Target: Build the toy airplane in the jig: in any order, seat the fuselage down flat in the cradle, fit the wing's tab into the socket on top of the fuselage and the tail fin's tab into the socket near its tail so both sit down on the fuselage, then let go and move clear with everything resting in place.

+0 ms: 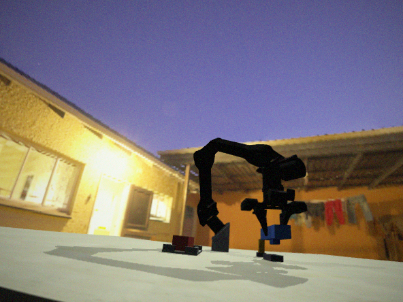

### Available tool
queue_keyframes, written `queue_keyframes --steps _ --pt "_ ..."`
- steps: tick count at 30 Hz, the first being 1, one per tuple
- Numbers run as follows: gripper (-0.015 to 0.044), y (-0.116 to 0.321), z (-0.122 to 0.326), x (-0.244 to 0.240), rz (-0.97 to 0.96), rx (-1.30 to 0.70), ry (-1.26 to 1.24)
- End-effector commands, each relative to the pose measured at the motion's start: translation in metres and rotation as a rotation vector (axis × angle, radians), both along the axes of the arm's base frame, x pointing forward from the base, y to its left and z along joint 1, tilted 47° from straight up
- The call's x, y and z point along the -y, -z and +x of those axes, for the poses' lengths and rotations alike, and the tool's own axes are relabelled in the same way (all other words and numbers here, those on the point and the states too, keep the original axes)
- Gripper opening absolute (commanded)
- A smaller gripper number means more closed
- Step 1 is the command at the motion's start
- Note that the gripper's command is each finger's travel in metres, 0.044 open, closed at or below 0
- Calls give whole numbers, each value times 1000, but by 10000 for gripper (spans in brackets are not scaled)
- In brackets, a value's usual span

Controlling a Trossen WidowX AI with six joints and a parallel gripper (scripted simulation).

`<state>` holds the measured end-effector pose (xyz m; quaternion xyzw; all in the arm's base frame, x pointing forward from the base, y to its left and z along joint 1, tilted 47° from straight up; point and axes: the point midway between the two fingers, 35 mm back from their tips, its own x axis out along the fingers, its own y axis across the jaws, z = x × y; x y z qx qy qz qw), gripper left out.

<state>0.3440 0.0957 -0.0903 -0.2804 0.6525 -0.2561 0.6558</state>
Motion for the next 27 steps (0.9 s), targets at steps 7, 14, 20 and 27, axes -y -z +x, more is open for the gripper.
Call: queue_keyframes --steps 7,14,20,27 --pt "0 -23 0 -25 4 -5 12" --pt "0 -39 -3 -40 -2 -16 20" --pt "0 -54 -7 -52 -10 -24 27" --pt "0 -64 -9 -57 -15 -36 23"
